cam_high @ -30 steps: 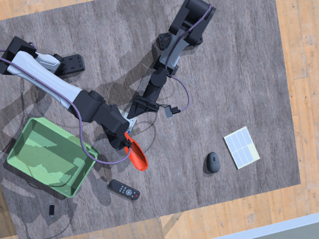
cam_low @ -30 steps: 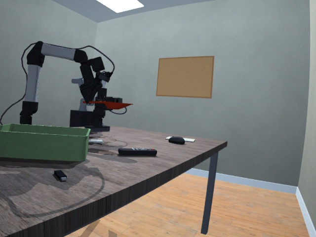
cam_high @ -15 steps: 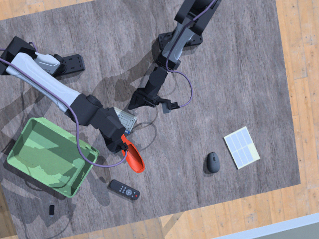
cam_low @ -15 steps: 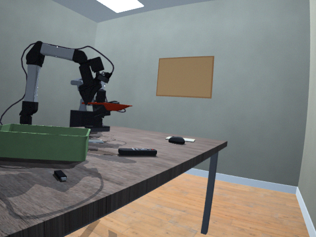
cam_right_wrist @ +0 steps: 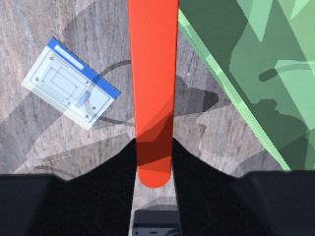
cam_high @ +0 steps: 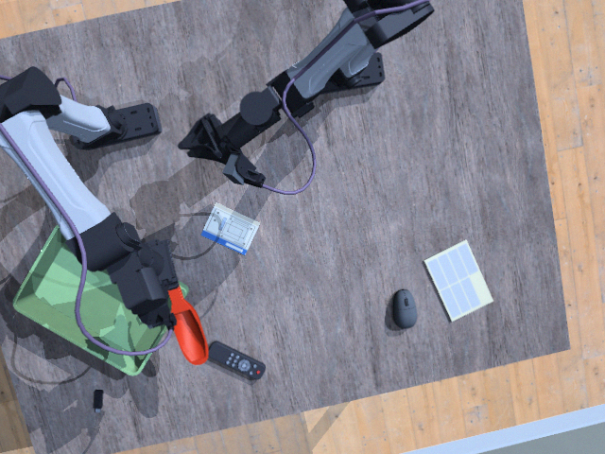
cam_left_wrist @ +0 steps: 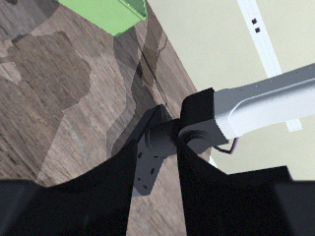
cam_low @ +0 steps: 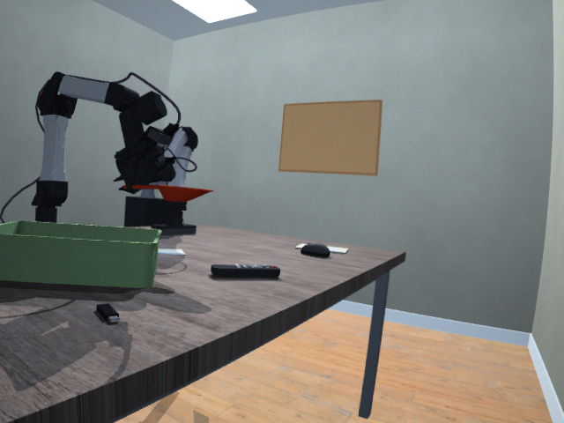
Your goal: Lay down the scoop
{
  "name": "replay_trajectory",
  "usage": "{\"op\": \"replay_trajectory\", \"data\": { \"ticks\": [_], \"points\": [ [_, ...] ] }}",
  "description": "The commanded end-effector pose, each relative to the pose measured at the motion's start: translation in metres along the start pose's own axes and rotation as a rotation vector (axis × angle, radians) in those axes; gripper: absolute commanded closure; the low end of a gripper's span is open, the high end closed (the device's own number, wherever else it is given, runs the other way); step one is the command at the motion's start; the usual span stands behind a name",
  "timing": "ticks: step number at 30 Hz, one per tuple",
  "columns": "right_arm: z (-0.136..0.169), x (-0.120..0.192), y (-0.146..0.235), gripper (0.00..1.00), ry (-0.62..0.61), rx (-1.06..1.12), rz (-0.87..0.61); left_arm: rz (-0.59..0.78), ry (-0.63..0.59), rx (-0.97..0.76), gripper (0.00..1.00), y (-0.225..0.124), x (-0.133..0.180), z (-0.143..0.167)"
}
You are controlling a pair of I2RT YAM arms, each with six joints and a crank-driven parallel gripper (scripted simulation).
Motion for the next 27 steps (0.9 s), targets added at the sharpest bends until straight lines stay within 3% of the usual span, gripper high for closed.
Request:
{"op": "replay_trajectory", "data": {
  "ticks": [1, 7, 9, 16, 24, 27],
  "points": [
    [-0.004, 0.002, -0.039, 0.78, -0.072, 0.009, -0.001, 0.047, -0.003, -0.269, 0.67, -0.023, -0.009, -0.008],
    [0.021, -0.005, -0.118, 0.78, -0.071, -0.067, 0.059, 0.137, -0.004, -0.555, 0.67, -0.054, -0.019, -0.009],
    [0.021, -0.005, -0.118, 0.78, -0.071, -0.067, 0.059, 0.137, -0.004, -0.555, 0.67, -0.054, -0.019, -0.009],
    [0.083, -0.002, -0.21, 0.78, -0.067, -0.203, 0.14, 0.233, -0.007, -0.815, 0.67, -0.088, -0.027, -0.006],
    [0.172, 0.018, -0.276, 0.78, -0.072, -0.342, 0.247, 0.275, -0.084, -0.855, 0.67, -0.108, -0.037, -0.011],
    [0.186, 0.023, -0.284, 0.78, -0.071, -0.359, 0.266, 0.288, -0.099, -0.853, 0.67, -0.112, -0.039, -0.013]
  ]
}}
Point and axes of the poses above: on each arm, the point where the finger pads meet when closed, its own x axis back along the fingers, its own y axis across the jaws, z = x × y, the point moved 6 cm from there along x, back along the fingers, and after that the axes turned 6 degrees about x, right-handed, at the moved point
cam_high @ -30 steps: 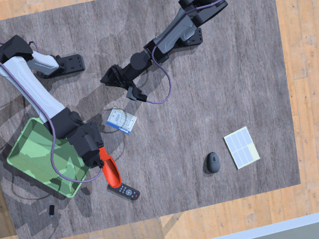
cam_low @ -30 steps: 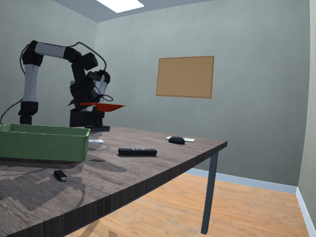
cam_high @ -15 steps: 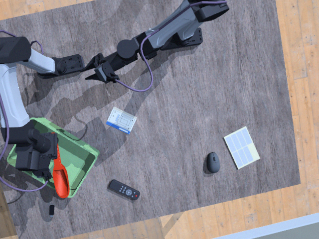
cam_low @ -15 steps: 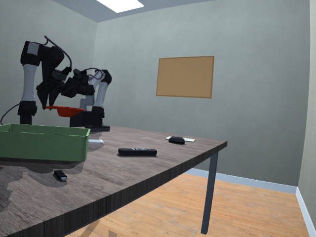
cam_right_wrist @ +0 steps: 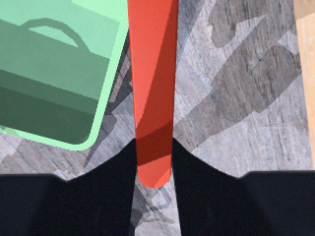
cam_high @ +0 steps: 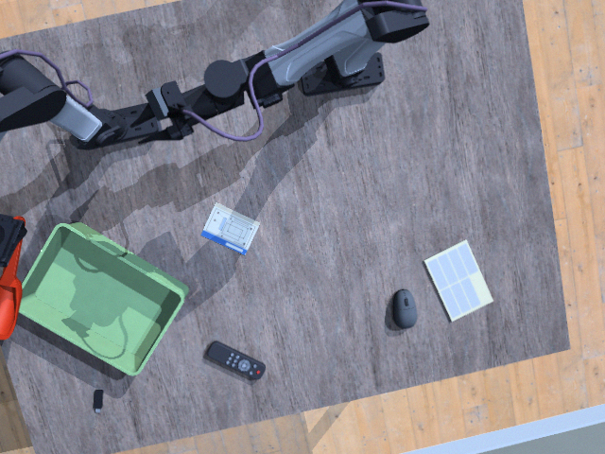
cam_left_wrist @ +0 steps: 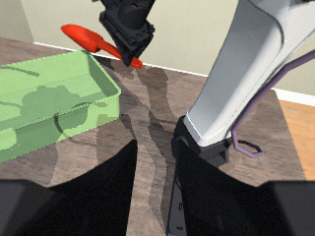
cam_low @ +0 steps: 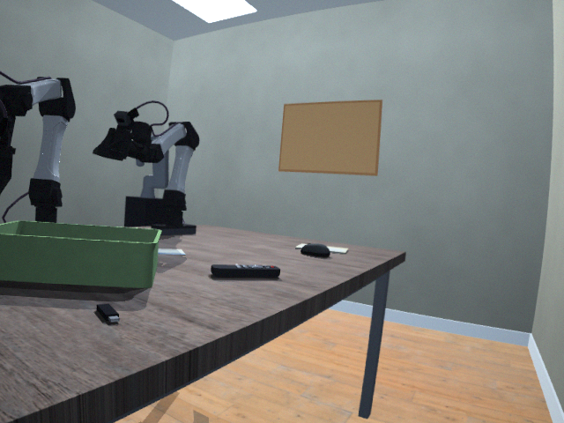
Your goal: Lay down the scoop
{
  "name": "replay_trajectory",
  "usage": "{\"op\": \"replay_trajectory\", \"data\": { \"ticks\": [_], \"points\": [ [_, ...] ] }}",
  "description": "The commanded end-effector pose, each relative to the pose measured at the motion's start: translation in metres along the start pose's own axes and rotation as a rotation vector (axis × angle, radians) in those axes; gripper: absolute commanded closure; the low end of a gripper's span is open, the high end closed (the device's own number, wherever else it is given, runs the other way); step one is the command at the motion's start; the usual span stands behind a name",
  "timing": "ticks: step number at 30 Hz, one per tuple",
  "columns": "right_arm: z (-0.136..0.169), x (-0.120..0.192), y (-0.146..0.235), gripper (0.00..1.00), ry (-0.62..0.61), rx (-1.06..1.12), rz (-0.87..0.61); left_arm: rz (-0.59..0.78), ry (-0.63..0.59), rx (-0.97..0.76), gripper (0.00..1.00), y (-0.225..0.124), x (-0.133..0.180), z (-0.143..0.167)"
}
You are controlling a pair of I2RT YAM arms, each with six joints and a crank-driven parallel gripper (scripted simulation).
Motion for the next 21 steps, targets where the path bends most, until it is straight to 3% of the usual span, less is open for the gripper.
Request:
{"op": "replay_trajectory", "data": {
  "ticks": [1, 5, 14, 21],
  "points": [
    [0.008, 0.007, -0.027, 0.78, -0.096, 0.053, 0.006, 0.009, -0.057, -0.033, 0.67, -0.003, -0.01, -0.015],
    [0.043, 0.007, -0.056, 0.78, -0.081, -0.06, 0.045, 0.037, -0.072, -0.025, 0.67, -0.008, -0.017, -0.017],
    [0.097, -0.009, -0.054, 0.78, -0.024, -0.079, 0.048, 0.035, -0.075, -0.024, 0.67, -0.007, -0.017, -0.018],
    [0.11, -0.025, -0.049, 0.78, -0.008, -0.103, 0.034, 0.034, -0.07, -0.024, 0.67, -0.007, -0.017, -0.017]
  ]
}}
Point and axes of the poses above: on each arm, the point where the finger pads meet when closed, its own x axis back along the fingers, its own y axis across the jaws, z = x × y, the point moved 6 cm from there along x, back along the fingers, and after that the axes turned 6 degrees about x, right-handed, at the moved point
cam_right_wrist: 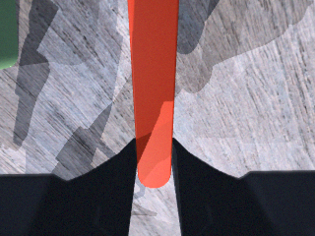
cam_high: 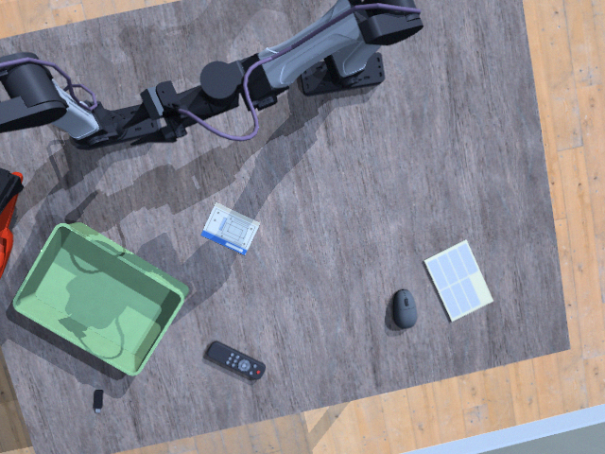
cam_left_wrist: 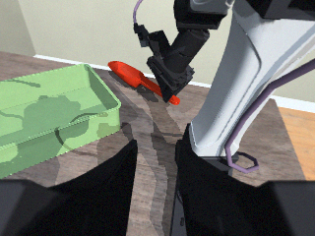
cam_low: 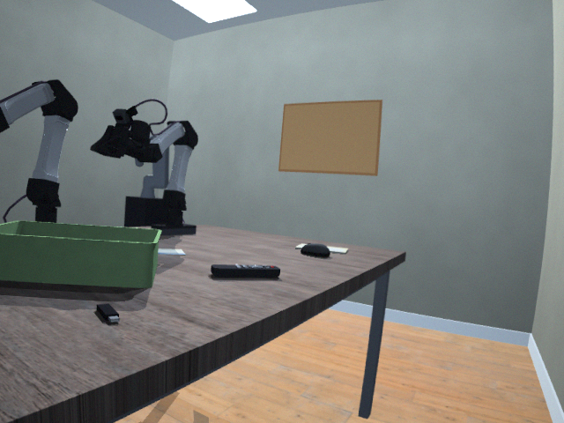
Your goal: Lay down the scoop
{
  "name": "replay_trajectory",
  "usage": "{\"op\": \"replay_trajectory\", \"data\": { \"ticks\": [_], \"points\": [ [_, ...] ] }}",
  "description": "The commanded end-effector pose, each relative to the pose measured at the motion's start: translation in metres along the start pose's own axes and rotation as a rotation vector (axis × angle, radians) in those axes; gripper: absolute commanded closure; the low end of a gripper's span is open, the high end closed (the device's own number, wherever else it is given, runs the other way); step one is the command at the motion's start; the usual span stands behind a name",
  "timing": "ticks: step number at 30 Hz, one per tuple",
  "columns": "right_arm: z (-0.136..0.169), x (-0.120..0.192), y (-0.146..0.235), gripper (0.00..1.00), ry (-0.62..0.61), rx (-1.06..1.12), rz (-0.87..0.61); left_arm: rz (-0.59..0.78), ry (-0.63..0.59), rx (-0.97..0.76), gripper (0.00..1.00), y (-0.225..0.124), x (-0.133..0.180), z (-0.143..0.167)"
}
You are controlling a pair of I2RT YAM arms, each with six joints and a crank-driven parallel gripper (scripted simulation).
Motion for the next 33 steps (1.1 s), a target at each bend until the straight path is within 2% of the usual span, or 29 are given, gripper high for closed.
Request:
{"op": "replay_trajectory", "data": {
  "ticks": [1, 9, 16, 19, 22, 24, 25, 29, 33],
  "points": [
    [-0.001, -0.01, -0.006, 0.78, -0.043, 0.022, 0.021, 0.02, -0.031, -0.009, 0.67, -0.005, -0.006, -0.01],
    [-0.002, -0.027, -0.015, 0.78, -0.056, 0.029, 0.036, 0.02, -0.031, -0.009, 0.67, -0.005, -0.006, -0.01],
    [0.011, -0.039, -0.006, 0.78, -0.044, 0.026, 0.022, 0.02, -0.031, -0.009, 0.67, -0.005, -0.006, -0.01],
    [0.004, -0.043, -0.016, 0.78, -0.056, 0.035, 0.036, 0.02, -0.031, -0.009, 0.67, -0.005, -0.006, -0.01],
    [0.013, -0.049, -0.01, 0.78, -0.041, 0.029, 0.021, 0.02, -0.031, -0.009, 0.67, -0.005, -0.006, -0.01],
    [0.015, -0.045, -0.004, 0.53, -0.04, 0.027, 0.029, 0.02, -0.031, -0.009, 0.67, -0.005, -0.006, -0.01],
    [0.016, -0.04, -0.002, 0.47, -0.043, 0.029, 0.027, 0.02, -0.031, -0.009, 0.67, -0.005, -0.006, -0.01],
    [0.013, -0.03, -0.003, 0.47, -0.05, 0.033, 0.03, 0.02, -0.031, -0.009, 0.67, -0.005, -0.006, -0.01],
    [0.011, 0.0, -0.006, 0.47, -0.052, 0.035, 0.034, 0.02, -0.031, -0.009, 0.67, -0.005, -0.006, -0.01]
  ]
}}
Point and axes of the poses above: on each arm, the point where the finger pads meet when closed, its own x axis back along the fingers, its own y axis across the jaws, z = x × y, the point moved 6 cm from there along x, back along the fingers, and after that the axes turned 6 degrees about x, right-handed, at the moved point
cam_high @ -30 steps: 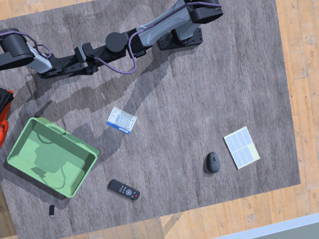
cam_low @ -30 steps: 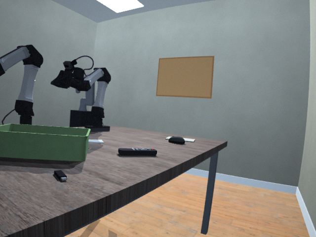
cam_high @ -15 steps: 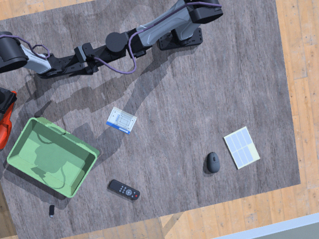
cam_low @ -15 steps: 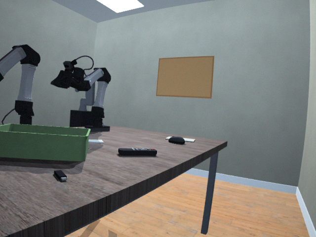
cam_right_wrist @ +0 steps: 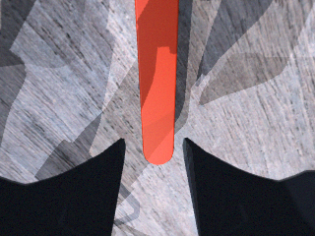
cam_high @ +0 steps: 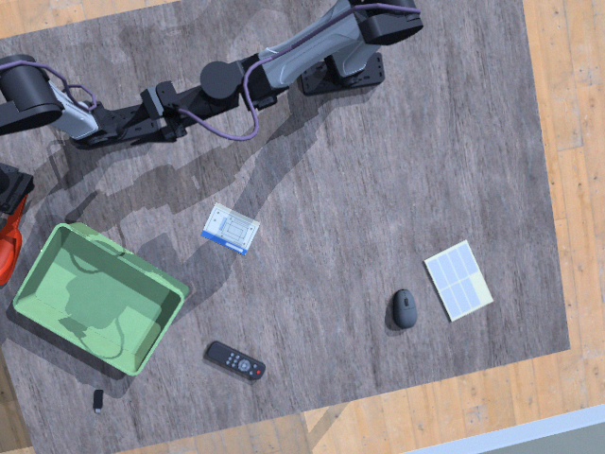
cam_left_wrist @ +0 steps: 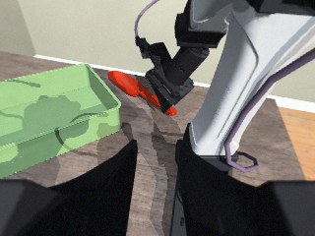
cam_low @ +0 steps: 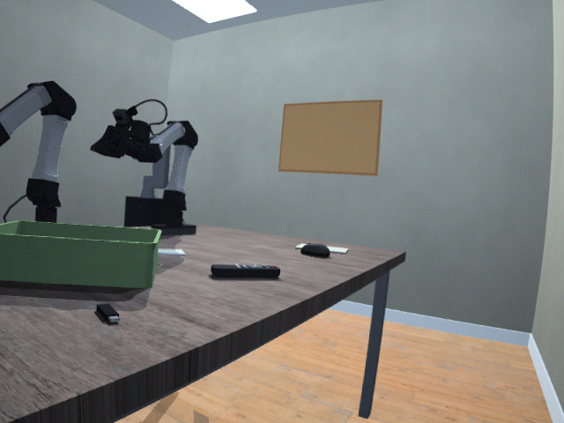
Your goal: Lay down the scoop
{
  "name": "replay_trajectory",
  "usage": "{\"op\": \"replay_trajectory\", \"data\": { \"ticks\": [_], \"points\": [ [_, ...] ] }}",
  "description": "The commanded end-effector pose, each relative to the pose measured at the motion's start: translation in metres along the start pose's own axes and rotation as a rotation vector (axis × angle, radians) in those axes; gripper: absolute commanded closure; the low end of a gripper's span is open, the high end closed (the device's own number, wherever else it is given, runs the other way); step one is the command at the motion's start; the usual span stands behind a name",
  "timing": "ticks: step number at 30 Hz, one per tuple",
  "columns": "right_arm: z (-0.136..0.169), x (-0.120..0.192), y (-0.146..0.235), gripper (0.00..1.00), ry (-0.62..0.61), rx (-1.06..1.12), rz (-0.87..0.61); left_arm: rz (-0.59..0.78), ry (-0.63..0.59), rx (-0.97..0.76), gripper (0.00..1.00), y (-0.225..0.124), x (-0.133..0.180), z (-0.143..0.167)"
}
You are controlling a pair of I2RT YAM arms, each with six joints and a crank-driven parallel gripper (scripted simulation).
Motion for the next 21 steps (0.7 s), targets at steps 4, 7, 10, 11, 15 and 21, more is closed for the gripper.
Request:
{"op": "replay_trajectory", "data": {
  "ticks": [4, 7, 10, 11, 15, 21],
  "points": [
    [-0.007, 0.049, -0.007, 0.4, -0.012, 0.011, 0.005, 0.02, -0.031, -0.009, 0.67, -0.005, -0.006, -0.01],
    [-0.014, 0.062, -0.004, 0.4, -0.043, -0.014, -0.008, 0.02, -0.031, -0.009, 0.67, -0.005, -0.006, -0.01],
    [-0.037, 0.067, -0.007, 0.4, -0.132, -0.04, 0.0, 0.02, -0.031, -0.009, 0.67, -0.005, -0.006, -0.01],
    [-0.048, 0.069, -0.009, 0.4, -0.169, -0.044, 0.001, 0.02, -0.031, -0.009, 0.67, -0.005, -0.006, -0.01],
    [-0.072, 0.074, -0.014, 0.4, -0.247, -0.048, 0.008, 0.02, -0.031, -0.009, 0.67, -0.005, -0.006, -0.01],
    [-0.126, 0.086, -0.023, 0.4, -0.403, -0.025, 0.023, 0.02, -0.031, -0.009, 0.67, -0.005, -0.006, -0.01]
  ]
}}
Point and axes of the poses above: on each arm, the point where the finger pads meet when closed, its own x axis back along the fingers, its own y axis across the jaws, z = x × y, the point moved 6 cm from there along x, back along the fingers, and after that the axes turned 6 degrees about x, right-handed, at the moved point
